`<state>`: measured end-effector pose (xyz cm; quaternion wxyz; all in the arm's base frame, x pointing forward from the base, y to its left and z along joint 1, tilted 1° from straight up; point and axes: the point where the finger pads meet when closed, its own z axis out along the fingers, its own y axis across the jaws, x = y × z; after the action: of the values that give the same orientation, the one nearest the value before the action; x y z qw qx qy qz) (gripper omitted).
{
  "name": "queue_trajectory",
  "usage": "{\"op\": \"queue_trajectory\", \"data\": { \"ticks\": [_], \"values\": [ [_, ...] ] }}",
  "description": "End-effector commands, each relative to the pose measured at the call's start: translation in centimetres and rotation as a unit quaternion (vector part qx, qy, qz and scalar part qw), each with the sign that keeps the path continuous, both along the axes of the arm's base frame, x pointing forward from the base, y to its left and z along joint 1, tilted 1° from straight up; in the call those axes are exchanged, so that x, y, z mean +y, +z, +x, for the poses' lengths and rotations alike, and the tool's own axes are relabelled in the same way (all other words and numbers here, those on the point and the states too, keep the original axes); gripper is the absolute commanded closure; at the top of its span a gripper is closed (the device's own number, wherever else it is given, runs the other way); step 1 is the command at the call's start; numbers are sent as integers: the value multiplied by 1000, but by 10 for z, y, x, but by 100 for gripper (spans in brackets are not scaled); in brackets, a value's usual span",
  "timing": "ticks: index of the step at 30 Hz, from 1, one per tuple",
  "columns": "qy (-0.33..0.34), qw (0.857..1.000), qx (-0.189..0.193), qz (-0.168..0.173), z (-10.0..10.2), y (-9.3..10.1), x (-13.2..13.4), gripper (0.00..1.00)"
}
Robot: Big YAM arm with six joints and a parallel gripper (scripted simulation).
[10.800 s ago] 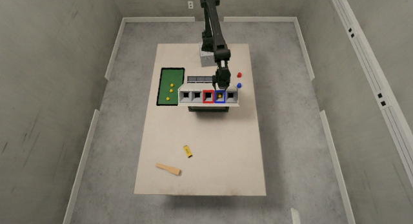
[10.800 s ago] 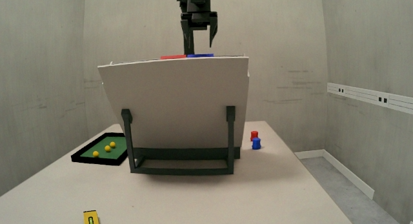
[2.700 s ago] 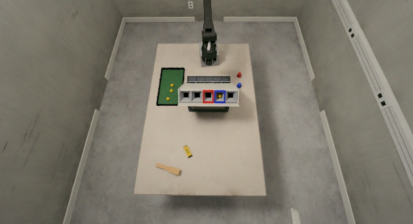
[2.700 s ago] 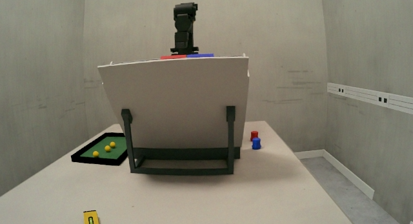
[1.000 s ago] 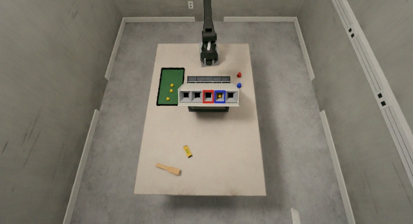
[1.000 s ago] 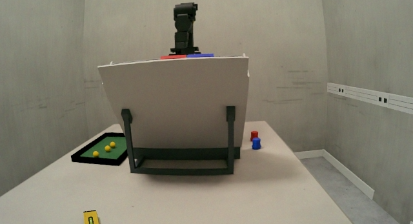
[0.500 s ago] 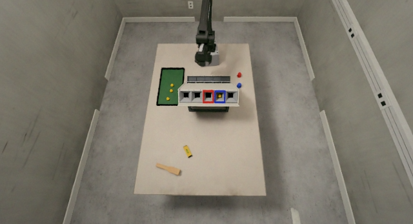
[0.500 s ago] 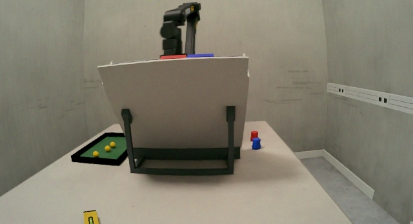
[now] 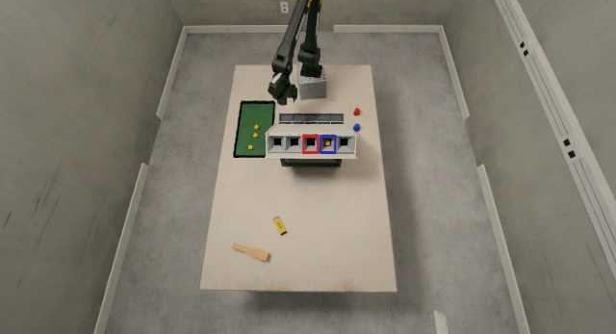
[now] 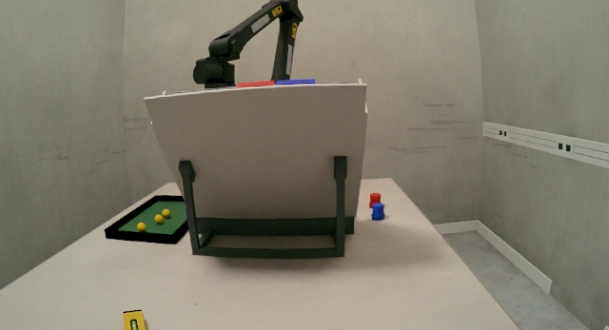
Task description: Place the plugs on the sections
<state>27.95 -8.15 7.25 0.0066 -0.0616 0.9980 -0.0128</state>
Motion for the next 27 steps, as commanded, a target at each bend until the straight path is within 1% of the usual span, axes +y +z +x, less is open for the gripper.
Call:
{"op": "queue_trajectory", "data": {
  "ticks": [1,9,11,26,27],
  "values": [
    [21,1000,-4,1,6,-6,-10,20],
    [23,1000,-2,0,7,-17,-29,20],
    [23,1000,-2,0,7,-17,-29,20],
    [10,1000,-7,-3,61,-44,-156,20],
    [10,1000,-7,-3,61,-44,-156,20]
  ]
}}
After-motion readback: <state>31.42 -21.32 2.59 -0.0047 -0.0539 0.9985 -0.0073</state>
